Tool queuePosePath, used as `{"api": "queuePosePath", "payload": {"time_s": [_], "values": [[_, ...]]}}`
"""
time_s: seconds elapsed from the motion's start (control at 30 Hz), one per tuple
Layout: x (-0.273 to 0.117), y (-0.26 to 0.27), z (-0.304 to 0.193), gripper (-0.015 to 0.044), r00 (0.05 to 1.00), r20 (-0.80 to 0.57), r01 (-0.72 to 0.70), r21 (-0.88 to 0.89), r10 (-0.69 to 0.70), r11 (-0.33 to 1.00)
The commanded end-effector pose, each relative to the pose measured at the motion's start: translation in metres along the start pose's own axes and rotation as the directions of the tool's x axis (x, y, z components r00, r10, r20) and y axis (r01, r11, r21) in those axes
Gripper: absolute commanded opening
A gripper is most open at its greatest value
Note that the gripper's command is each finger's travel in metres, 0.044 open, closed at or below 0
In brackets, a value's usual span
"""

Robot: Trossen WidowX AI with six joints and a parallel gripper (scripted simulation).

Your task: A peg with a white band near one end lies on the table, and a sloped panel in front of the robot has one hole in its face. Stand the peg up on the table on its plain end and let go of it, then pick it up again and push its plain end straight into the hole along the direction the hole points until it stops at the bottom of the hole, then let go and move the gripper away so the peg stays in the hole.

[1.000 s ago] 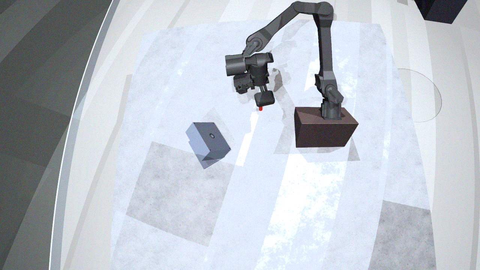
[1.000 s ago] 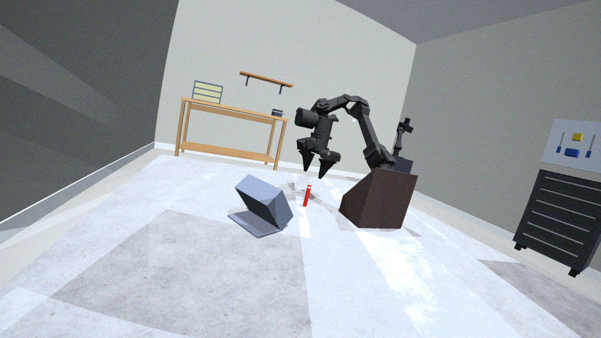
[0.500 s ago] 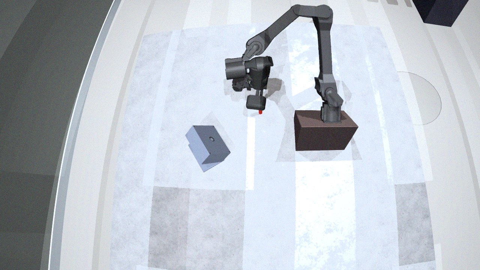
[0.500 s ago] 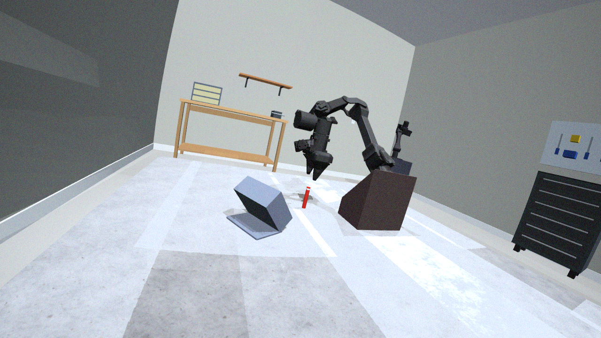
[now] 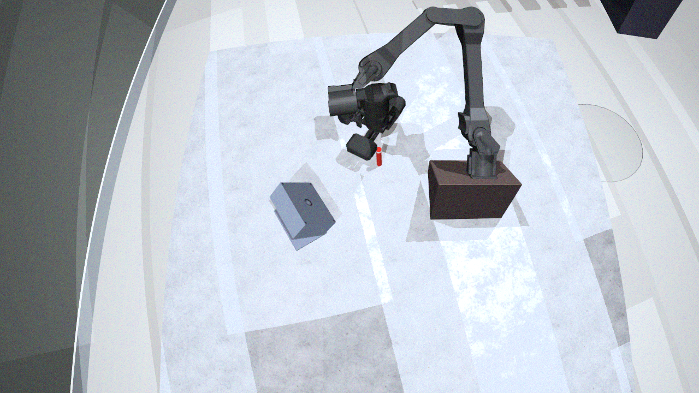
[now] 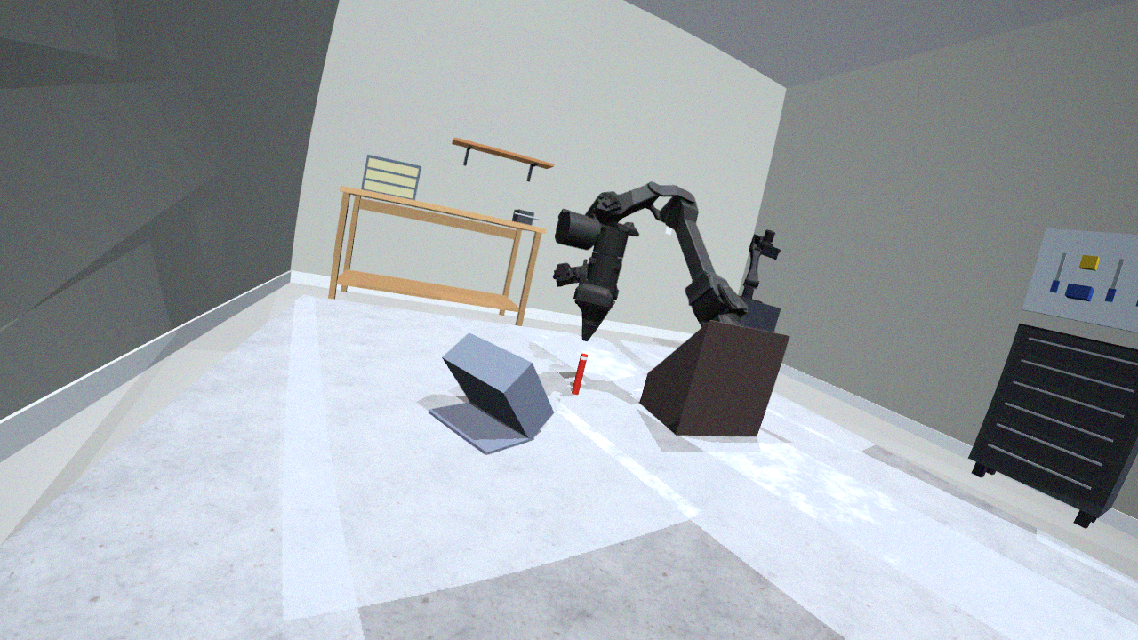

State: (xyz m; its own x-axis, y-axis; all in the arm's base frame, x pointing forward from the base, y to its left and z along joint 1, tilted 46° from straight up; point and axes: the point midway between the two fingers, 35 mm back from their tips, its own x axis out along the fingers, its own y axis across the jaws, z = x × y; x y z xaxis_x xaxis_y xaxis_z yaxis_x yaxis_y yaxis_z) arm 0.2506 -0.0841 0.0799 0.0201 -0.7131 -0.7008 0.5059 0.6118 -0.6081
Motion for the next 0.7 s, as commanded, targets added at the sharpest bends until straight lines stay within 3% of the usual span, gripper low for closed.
{"api": "queuePosePath", "payload": {"time_s": [0.0,0.67], "values": [[0.0017,-0.0005,-0.0002,0.0440,1.000,0.000,0.004,0.109,-0.004,0.994],[0.0052,-0.0005,-0.0002,0.0440,1.000,0.000,0.004,0.582,-0.004,0.813]]}}
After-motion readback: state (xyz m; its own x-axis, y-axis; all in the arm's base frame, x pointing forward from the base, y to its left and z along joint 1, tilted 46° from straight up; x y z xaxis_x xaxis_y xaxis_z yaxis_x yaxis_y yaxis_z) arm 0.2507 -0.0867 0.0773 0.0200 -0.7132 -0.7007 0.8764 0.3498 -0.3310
